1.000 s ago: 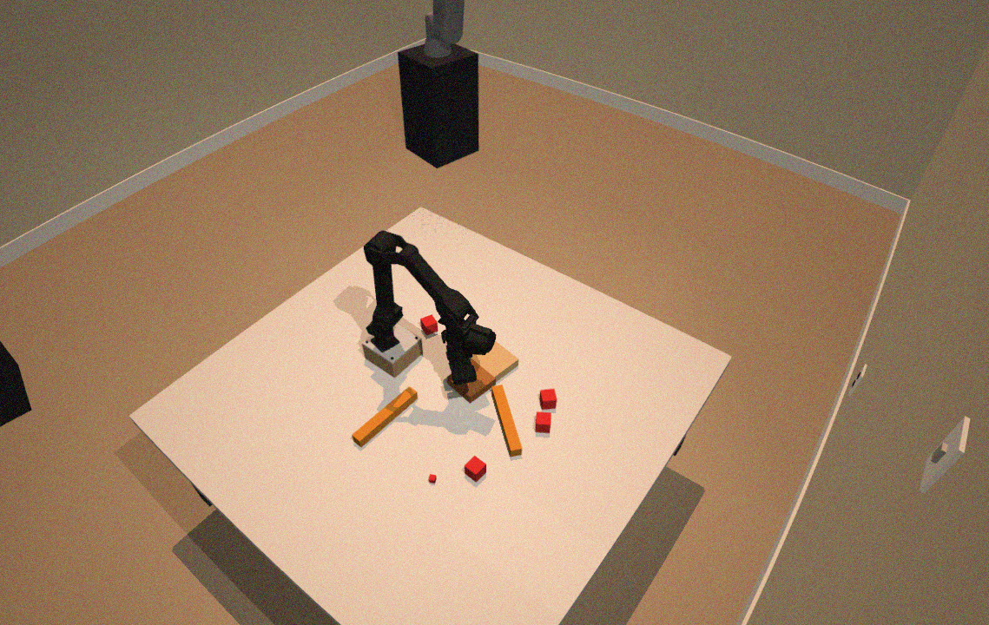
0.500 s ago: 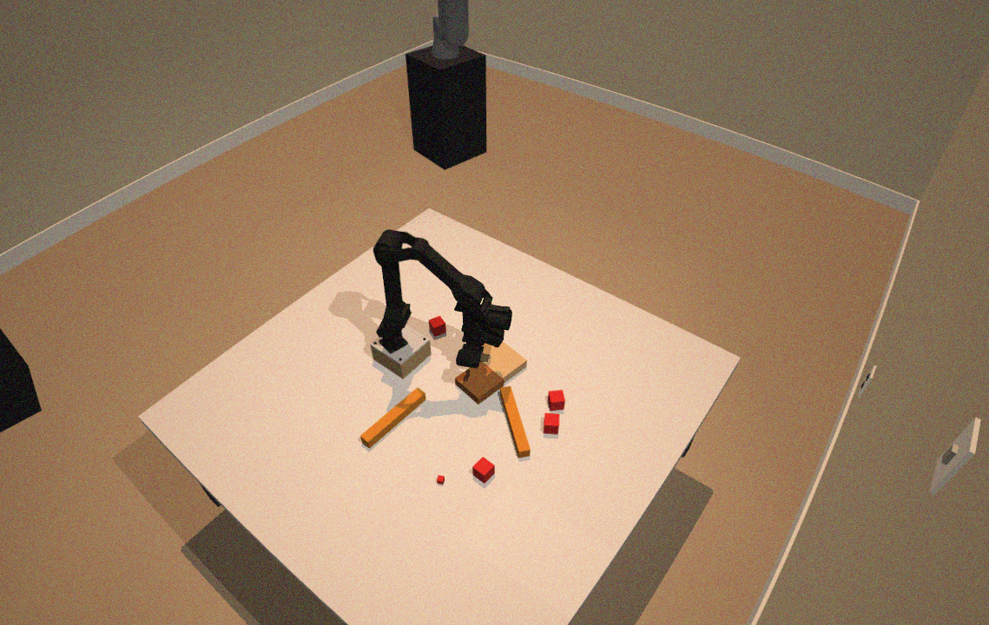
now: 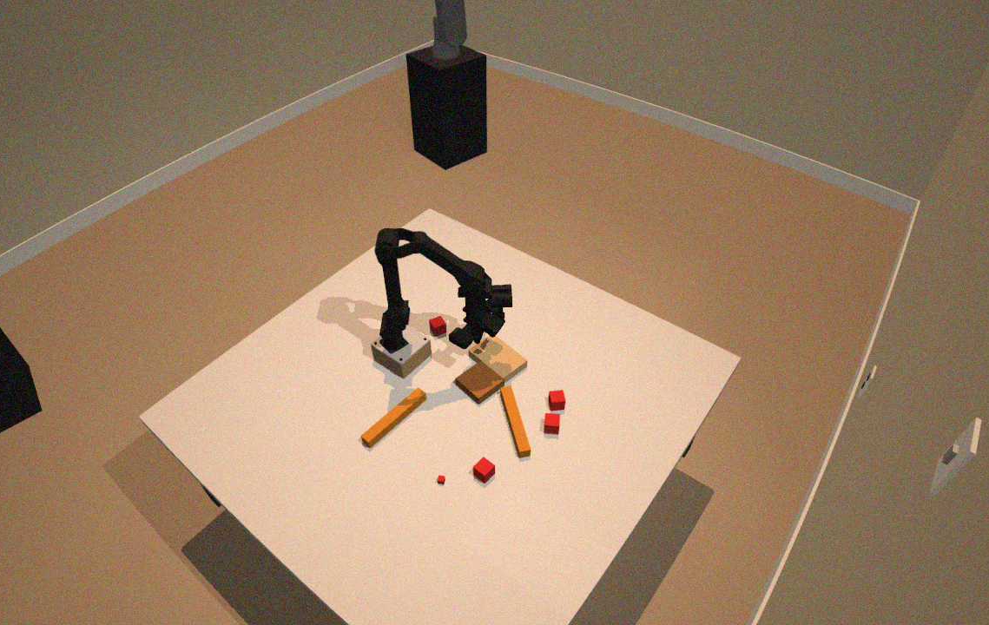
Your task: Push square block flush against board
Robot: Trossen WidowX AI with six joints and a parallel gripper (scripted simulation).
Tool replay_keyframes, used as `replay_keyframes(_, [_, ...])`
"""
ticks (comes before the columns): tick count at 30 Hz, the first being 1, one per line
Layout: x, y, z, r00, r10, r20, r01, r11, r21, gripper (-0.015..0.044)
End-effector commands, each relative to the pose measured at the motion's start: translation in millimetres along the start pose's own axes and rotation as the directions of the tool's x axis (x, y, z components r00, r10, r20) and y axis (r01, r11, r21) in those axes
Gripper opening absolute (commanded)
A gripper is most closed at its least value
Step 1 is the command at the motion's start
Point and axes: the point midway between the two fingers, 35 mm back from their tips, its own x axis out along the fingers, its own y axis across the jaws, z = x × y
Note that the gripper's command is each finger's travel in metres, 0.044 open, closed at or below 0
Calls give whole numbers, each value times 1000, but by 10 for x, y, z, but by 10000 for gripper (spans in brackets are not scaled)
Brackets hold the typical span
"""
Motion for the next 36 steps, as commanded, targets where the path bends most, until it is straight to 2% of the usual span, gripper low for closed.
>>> replay_keyframes(1, [5,298,-381,1000,-8,-12,12,942,336,0])
replay_keyframes(17, [3,336,-432,1000,-8,-13,12,925,379,0])
replay_keyframes(23, [556,326,-438,1000,-8,-13,13,925,379,0])
replay_keyframes(36, [556,300,-358,1000,-8,-13,13,925,379,0])
